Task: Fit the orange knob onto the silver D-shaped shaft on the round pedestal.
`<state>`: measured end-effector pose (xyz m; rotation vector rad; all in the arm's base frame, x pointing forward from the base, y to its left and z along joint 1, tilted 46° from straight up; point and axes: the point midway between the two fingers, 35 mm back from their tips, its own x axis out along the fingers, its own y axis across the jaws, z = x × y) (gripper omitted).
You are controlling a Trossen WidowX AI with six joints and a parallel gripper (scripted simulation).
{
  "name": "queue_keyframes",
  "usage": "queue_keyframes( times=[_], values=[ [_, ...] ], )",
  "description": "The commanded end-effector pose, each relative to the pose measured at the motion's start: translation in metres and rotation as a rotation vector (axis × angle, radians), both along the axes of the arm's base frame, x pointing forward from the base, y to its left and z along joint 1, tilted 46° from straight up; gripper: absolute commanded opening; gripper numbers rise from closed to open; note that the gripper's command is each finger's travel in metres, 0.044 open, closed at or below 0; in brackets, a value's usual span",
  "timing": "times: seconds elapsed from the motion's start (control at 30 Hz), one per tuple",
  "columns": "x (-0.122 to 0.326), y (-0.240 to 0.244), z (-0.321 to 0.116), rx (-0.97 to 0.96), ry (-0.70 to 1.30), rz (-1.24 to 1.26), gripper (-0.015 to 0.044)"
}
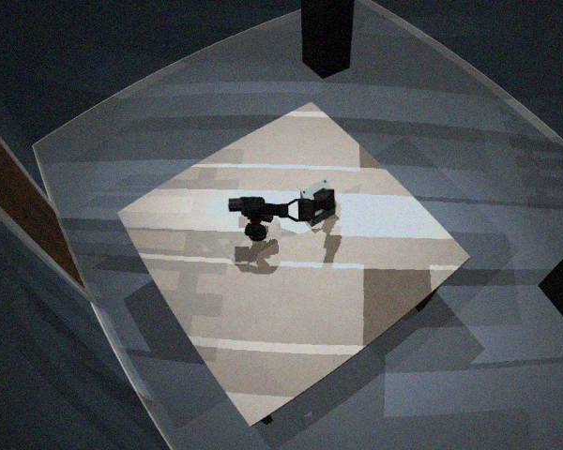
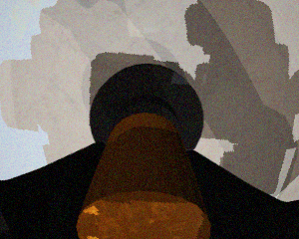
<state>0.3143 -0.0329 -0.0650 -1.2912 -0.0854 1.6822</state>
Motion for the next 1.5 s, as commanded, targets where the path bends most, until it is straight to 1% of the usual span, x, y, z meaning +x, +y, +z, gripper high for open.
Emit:
queue_keyframes(
  times=[0.0,0.27,0.4,0.53,0.87,0.93,1.47],
  values=[
    [0.0010,0.0002,-0.0003,-0.001,-0.004,0.003,0.0000],
    [0.0028,-0.0036,0.0033,-0.001,-0.004,0.003,0.0000],
    [0.0032,-0.0038,0.0035,0.002,0.058,-0.058,0.0000],
    [0.0046,-0.0039,0.0032,0.011,0.203,-0.201,0.0000],
    [0.0076,-0.0018,0.0014,0.038,0.670,-0.661,0.0000],
    [0.0074,-0.0010,0.0014,0.041,0.733,-0.723,0.0000],
    [0.0032,-0.0014,0.0023,0.042,0.741,-0.731,0.0000]
  ],
)
